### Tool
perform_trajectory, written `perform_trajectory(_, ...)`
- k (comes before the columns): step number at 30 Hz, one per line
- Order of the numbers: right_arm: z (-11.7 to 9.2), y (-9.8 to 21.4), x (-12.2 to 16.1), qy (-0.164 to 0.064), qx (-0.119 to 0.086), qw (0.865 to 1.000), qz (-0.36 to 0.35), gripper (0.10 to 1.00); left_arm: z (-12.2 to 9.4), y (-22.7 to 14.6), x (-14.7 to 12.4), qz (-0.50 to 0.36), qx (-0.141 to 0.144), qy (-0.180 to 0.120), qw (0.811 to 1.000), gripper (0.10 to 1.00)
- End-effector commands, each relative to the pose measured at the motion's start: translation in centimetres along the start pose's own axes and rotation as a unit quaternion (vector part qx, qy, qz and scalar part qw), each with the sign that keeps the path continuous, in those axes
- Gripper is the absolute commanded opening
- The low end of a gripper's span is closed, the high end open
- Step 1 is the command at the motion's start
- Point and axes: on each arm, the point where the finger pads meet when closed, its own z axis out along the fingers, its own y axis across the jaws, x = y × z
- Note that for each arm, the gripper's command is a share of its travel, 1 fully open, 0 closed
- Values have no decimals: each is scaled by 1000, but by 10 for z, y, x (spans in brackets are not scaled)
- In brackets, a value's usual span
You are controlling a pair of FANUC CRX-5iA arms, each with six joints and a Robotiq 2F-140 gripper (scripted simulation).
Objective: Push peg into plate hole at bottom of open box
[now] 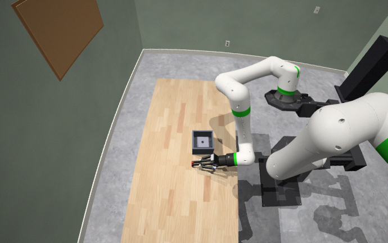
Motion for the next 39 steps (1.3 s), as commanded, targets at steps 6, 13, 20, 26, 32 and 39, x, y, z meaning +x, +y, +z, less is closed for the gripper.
perform_trajectory(6,1,0,-3,1,0,1000,0,99,-1,0,0,0,0,1,1000,1000)
perform_trajectory(13,2,0,-5,1,0,1000,0,99,-1,0,0,0,0,1,1000,1000)
perform_trajectory(20,3,0,-7,1,0,1000,0,99,-1,0,0,0,0,1,1000,1000)
perform_trajectory(26,3,0,-7,1,0,1000,0,99,-1,0,0,0,0,1,1000,1000)
perform_trajectory(32,3,0,-7,1,0,1000,0,99,-1,0,0,0,0,1,1000,1000)
perform_trajectory(39,3,0,-7,1,0,1000,0,327,-1,0,0,0,0,1,1000,1000)
